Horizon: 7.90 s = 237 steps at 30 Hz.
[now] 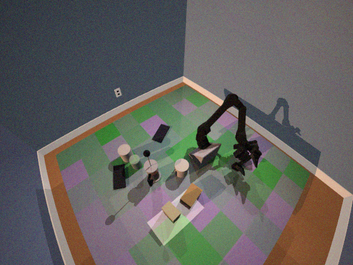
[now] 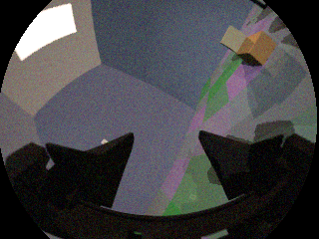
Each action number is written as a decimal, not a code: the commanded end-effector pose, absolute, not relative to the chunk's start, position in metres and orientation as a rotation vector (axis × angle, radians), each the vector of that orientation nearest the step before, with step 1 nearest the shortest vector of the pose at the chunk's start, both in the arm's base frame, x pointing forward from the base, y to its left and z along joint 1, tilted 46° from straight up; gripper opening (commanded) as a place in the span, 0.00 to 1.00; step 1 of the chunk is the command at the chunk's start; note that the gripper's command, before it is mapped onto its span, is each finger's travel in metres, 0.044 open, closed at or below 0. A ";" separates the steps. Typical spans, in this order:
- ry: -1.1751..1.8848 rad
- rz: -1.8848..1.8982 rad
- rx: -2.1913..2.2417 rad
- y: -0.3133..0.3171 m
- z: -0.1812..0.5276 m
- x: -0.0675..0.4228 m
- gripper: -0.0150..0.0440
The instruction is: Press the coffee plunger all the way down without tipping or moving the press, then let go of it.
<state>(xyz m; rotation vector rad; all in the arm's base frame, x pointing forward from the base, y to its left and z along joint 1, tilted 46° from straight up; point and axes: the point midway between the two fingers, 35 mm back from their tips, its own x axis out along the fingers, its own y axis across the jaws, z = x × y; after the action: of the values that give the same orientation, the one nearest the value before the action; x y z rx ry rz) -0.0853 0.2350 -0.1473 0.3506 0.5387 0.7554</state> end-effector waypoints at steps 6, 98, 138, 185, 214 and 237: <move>0.499 0.688 0.298 0.258 -0.132 -0.078 1.00; 0.416 -0.284 -0.742 0.152 0.198 0.328 0.87; 0.423 -0.283 -0.738 0.134 0.175 0.334 0.47; 0.413 -0.284 -0.743 0.081 0.127 0.345 0.47; 0.412 -0.285 -0.743 0.083 0.126 0.349 0.47; 0.397 -0.276 -0.732 0.088 0.130 0.349 0.47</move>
<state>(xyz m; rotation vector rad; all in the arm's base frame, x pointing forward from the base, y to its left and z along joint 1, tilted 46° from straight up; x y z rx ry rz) 0.3486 0.0884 0.1299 -0.7322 0.3965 -0.2763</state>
